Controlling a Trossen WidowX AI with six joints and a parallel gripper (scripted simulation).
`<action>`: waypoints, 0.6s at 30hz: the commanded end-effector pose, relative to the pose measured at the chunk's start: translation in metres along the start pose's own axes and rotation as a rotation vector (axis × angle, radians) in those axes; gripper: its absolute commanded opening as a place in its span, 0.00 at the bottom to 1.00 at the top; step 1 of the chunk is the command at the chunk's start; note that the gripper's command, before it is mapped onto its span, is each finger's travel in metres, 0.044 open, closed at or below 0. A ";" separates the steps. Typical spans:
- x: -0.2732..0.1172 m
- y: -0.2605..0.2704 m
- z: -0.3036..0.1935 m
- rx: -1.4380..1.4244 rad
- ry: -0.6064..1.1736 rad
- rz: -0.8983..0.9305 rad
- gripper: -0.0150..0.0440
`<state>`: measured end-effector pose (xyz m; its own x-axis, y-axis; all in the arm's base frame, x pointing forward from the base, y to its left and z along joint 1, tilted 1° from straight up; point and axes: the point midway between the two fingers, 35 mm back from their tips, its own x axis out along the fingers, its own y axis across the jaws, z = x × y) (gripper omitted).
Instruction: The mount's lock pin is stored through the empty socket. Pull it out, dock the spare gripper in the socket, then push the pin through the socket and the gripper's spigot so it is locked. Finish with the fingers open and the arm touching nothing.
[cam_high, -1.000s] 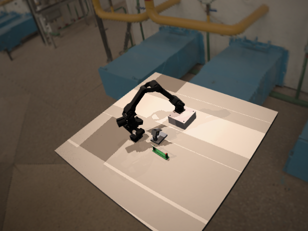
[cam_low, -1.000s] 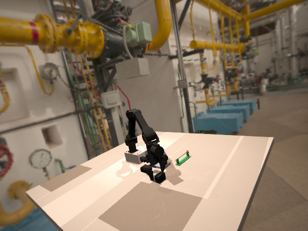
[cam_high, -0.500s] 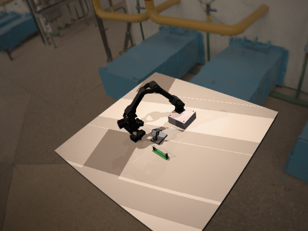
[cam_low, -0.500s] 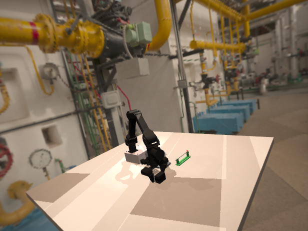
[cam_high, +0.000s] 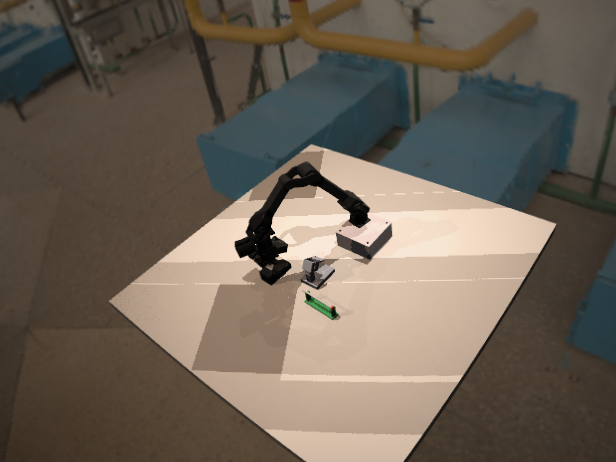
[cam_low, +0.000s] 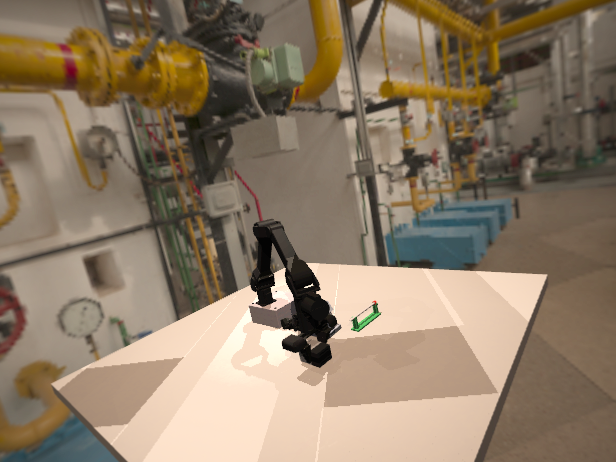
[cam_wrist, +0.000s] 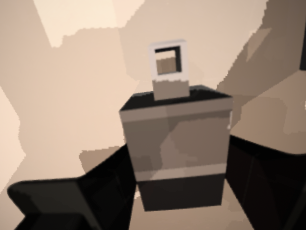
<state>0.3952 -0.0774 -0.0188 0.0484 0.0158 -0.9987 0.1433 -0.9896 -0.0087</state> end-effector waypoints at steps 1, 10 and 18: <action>-0.003 0.000 0.000 0.006 -0.001 0.000 0.46; -0.048 0.000 0.000 0.006 -0.001 0.000 0.25; -0.044 0.000 0.000 -0.059 0.001 0.000 0.25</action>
<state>0.3938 -0.0783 0.0252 0.0486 0.0154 -0.9987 0.1583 -0.9874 -0.0075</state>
